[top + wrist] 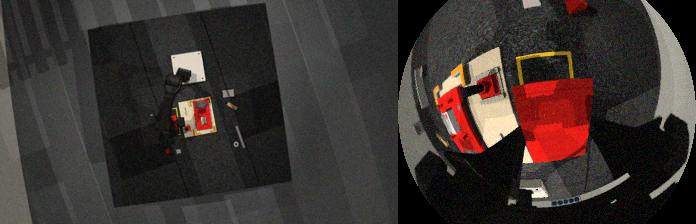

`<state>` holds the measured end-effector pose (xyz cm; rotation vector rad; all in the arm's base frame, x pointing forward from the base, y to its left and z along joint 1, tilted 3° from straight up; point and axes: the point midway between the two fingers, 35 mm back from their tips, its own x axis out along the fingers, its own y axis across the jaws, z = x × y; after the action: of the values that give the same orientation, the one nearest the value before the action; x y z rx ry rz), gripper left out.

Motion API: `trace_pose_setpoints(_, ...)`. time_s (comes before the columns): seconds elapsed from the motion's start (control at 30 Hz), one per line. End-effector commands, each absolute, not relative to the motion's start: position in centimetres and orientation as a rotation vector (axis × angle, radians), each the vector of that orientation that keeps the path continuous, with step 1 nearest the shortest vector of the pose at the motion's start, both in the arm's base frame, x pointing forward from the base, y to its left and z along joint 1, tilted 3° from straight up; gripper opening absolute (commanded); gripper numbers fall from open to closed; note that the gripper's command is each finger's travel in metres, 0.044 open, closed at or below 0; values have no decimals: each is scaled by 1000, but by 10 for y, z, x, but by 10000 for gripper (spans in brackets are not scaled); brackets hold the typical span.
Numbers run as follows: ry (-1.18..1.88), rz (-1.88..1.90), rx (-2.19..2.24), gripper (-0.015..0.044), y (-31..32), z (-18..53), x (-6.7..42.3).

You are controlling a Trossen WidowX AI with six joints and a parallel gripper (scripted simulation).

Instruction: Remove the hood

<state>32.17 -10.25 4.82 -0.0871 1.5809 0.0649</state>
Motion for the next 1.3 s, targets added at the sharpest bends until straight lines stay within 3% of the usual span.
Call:
trace_pose_setpoints(0.0, 1585, 68, -93, 0, -103, 43, 320)
trace_pose_setpoints(1.27, 1586, 68, -93, 0, -102, 20, 318)
